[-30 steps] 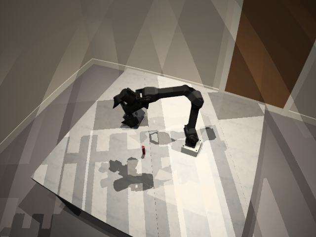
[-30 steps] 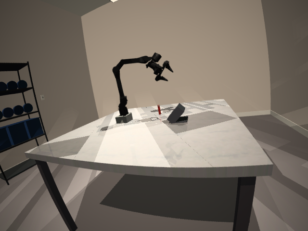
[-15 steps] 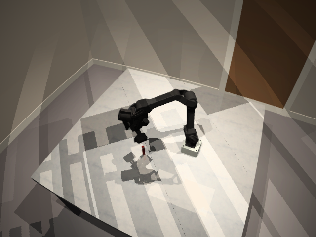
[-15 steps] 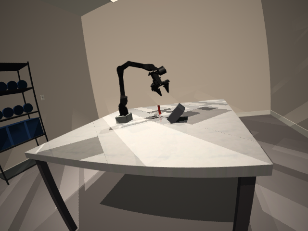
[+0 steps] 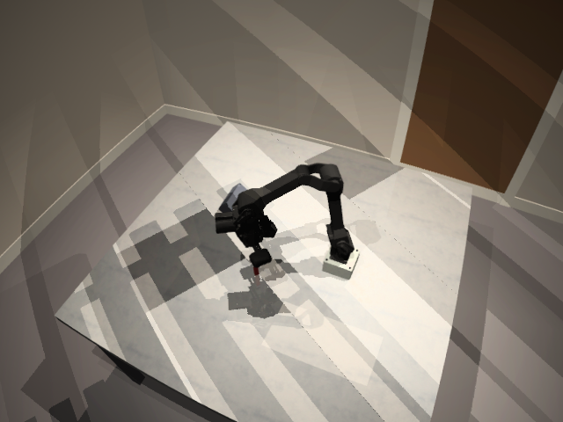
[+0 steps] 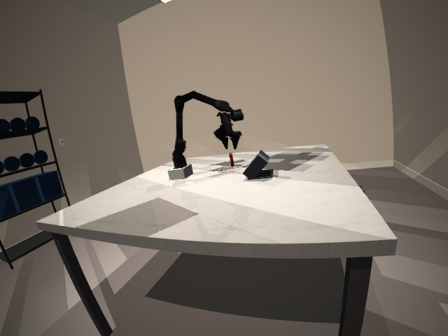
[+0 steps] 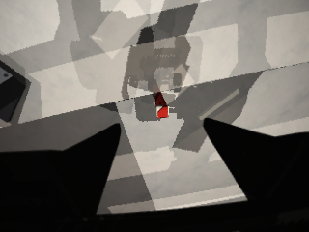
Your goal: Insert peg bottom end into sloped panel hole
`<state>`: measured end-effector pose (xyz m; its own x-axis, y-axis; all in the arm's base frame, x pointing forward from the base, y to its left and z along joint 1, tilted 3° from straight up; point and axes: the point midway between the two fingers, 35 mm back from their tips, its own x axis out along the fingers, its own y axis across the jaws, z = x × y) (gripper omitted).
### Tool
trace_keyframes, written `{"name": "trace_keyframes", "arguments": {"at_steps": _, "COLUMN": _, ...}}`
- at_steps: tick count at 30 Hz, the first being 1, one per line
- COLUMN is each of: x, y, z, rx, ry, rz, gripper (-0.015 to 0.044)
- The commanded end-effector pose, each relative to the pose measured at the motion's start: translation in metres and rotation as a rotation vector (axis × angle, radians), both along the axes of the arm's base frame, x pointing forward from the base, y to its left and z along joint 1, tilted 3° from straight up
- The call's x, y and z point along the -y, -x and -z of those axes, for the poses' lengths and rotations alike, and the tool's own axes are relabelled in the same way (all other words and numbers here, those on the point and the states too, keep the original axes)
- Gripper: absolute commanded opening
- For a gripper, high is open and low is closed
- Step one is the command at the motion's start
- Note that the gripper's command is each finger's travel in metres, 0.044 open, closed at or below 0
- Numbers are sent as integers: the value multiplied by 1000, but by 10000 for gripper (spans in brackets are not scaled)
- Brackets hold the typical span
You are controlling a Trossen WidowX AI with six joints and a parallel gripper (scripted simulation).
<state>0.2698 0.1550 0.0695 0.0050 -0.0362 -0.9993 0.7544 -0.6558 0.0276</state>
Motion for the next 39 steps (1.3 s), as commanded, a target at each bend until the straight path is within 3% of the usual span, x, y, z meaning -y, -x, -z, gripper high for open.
{"name": "trace_keyframes", "arguments": {"at_steps": 1, "x": 0, "y": 2, "z": 5, "rx": -11, "ry": -1, "rz": 7, "gripper": 440}}
{"name": "trace_keyframes", "arguments": {"at_steps": 39, "x": 3, "y": 5, "z": 64, "rx": -12, "ry": -1, "rz": 7, "gripper": 440}}
